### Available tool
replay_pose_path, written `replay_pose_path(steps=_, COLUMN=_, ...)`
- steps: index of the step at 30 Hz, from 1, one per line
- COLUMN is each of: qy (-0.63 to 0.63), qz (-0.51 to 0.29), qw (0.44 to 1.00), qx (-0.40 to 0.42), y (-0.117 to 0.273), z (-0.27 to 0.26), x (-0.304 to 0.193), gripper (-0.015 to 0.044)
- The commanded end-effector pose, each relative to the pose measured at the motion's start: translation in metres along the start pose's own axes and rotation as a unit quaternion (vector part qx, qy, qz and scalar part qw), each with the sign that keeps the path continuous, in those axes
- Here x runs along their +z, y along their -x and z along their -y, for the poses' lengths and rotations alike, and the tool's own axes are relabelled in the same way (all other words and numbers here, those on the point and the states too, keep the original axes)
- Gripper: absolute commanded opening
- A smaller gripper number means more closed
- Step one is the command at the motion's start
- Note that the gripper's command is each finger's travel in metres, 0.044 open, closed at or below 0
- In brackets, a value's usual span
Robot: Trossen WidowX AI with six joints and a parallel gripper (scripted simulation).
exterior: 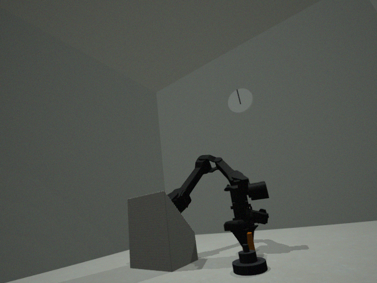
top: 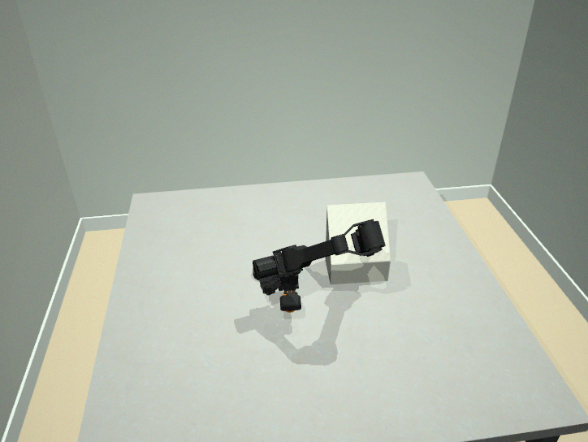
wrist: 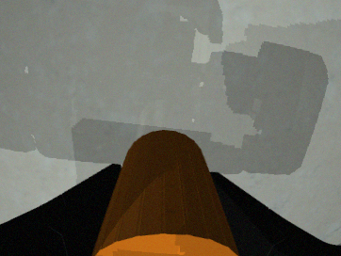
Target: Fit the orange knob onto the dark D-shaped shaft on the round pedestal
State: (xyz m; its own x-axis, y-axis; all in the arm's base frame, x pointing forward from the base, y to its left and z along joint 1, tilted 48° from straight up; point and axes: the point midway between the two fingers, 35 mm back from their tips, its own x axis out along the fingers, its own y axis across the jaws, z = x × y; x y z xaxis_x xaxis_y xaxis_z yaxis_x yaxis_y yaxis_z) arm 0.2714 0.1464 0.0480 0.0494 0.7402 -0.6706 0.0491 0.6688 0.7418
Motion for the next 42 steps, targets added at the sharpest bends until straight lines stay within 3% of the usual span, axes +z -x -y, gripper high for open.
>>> replay_pose_path(steps=1, qy=0.003, qz=0.006, qw=1.0, qx=-0.004, y=0.017, z=0.002, x=0.007, gripper=0.0)
replay_pose_path(steps=22, qy=0.002, qz=0.005, qw=1.0, qx=-0.002, y=0.137, z=0.001, x=0.002, gripper=0.0)
replay_pose_path(steps=42, qy=0.002, qz=0.006, qw=1.0, qx=-0.004, y=0.13, z=0.036, x=0.027, gripper=0.0)
